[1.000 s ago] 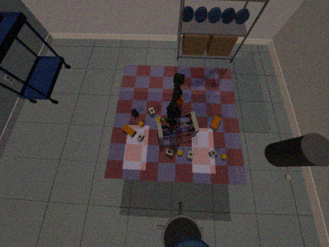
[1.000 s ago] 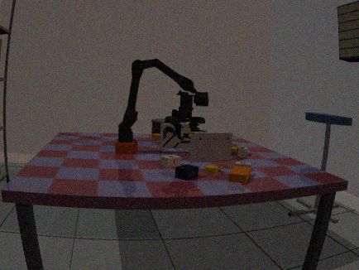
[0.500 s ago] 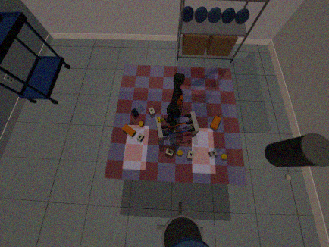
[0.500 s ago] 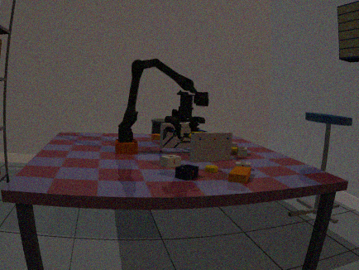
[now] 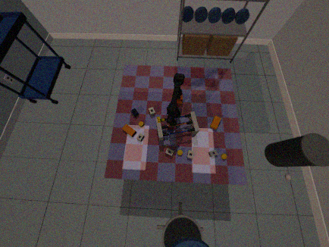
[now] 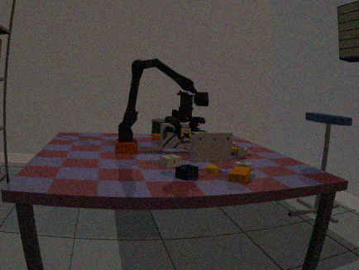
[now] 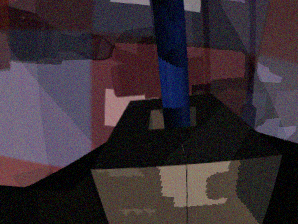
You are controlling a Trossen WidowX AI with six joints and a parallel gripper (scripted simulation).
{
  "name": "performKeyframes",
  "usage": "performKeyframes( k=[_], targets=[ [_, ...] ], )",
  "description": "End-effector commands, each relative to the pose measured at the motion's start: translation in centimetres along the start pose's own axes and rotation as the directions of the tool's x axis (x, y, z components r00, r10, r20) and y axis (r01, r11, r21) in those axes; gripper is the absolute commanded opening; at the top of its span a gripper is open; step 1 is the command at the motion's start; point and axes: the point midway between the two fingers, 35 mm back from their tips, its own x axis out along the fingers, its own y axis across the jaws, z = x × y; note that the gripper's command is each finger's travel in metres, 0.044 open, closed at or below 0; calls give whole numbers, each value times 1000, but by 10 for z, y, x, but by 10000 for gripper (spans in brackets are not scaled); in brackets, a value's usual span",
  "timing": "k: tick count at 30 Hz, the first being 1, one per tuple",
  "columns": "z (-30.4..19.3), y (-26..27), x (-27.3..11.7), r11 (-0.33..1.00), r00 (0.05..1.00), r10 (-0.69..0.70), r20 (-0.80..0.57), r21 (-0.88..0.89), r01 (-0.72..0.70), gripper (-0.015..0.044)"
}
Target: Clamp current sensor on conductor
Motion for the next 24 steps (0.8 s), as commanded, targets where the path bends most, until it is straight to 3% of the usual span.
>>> performKeyframes(
  k=[1, 10, 24],
  targets=[
    [0, 0, 0, 1000, 1000, 0, 0, 0, 0, 53],
    [0, 0, 0, 1000, 1000, 0, 0, 0, 0, 279],
    [0, 0, 0, 1000, 1000, 0, 0, 0, 0, 279]
  ],
)
